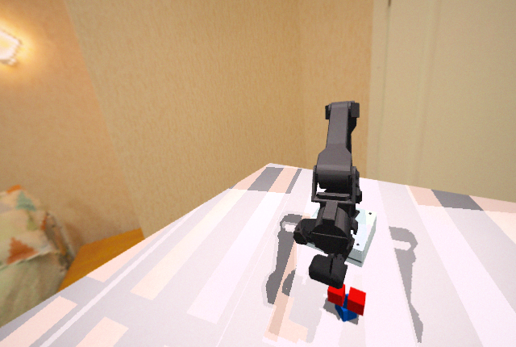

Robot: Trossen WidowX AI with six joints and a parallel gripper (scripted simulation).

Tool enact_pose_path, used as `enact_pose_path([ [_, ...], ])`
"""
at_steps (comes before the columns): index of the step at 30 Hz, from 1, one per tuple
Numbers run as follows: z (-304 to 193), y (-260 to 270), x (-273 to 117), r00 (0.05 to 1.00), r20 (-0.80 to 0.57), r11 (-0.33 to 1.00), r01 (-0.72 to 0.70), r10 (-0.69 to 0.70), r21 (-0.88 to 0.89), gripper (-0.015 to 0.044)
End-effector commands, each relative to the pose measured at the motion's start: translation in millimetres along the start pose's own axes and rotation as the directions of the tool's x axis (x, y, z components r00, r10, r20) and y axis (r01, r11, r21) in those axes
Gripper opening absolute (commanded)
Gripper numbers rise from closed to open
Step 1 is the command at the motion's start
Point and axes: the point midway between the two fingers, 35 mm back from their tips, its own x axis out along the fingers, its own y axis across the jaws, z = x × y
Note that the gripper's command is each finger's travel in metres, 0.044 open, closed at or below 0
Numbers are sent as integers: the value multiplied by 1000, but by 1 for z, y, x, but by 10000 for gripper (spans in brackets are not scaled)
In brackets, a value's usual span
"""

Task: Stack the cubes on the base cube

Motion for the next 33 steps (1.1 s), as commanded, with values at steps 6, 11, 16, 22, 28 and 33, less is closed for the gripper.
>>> enact_pose_path([
  [6, 0, 2, -14, 1000, -1, 1000, -9, 9, 6, 205],
  [11, 0, 2, -15, 1000, -1, 1000, -8, 8, 4, 231],
  [16, 0, 0, -19, 1000, -1, 1000, -4, 4, -1, 362],
  [22, 0, 0, -23, 1000, -1, 1000, -4, 4, -1, 400],
  [28, -36, -3, -20, 1000, -4, 1000, 3, -3, -2, 400],
  [33, -107, -20, -22, 1000, -9, 1000, 5, -5, -1, 400],
])
